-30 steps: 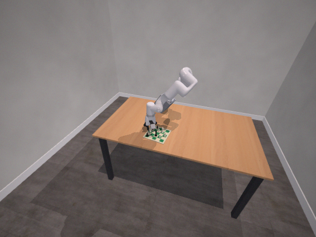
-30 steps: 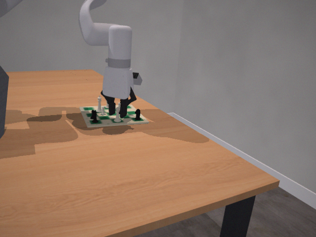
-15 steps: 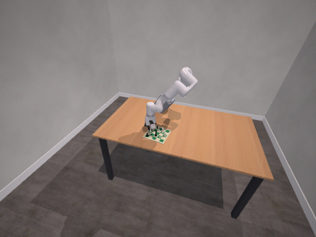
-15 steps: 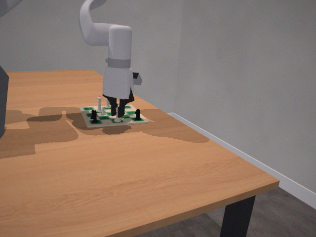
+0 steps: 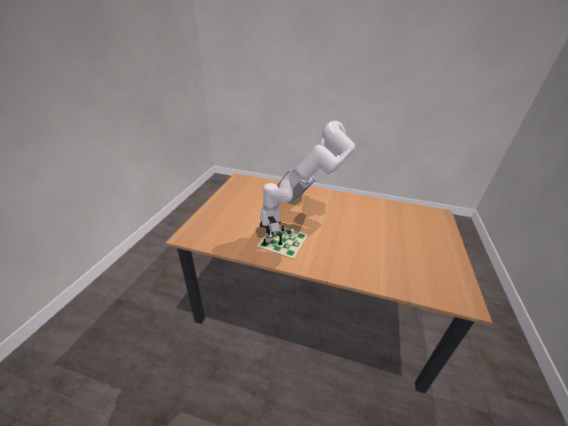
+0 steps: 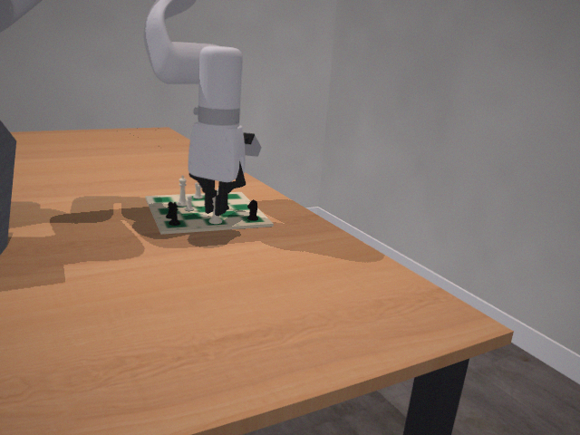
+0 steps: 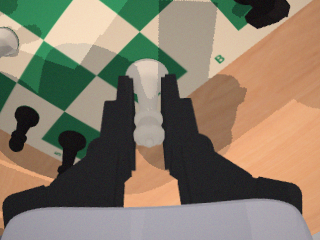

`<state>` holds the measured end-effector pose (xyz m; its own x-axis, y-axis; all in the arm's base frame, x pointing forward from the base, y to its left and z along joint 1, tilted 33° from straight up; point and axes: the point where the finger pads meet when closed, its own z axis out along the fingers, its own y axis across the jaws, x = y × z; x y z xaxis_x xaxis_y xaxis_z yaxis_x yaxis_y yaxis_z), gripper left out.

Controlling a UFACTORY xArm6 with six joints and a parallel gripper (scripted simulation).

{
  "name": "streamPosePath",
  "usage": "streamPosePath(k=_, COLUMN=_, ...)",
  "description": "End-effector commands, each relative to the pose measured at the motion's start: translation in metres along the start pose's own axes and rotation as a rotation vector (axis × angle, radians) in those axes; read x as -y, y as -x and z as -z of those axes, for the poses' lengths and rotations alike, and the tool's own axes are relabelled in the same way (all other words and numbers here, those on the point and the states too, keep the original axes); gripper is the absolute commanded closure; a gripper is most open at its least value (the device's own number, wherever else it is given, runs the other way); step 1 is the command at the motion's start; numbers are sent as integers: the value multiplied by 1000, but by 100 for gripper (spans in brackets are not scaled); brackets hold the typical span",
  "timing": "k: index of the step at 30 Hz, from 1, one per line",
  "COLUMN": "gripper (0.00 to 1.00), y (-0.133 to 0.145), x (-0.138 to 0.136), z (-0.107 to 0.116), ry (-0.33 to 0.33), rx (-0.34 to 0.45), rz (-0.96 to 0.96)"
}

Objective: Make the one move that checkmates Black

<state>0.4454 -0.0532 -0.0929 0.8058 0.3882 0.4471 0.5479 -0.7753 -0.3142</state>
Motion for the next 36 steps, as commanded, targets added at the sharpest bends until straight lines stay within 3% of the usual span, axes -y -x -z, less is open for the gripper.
streamPosePath(k=1, gripper=100, y=-1, x=-1, z=1, ry=3, rx=-2, rz=1)
streamPosePath(k=22, gripper=100, y=-1, x=-1, z=5, ry=3, rx=-2, rz=1)
streamPosePath(k=26, gripper=100, y=-1, x=-1, z=22, ry=3, rx=-2, rz=1)
streamPosePath(k=34, gripper=100, y=-1, x=-1, z=80, ry=3, rx=-2, rz=1)
streamPosePath(k=36, gripper=100, y=-1, x=-1, z=80, ry=3, rx=-2, rz=1)
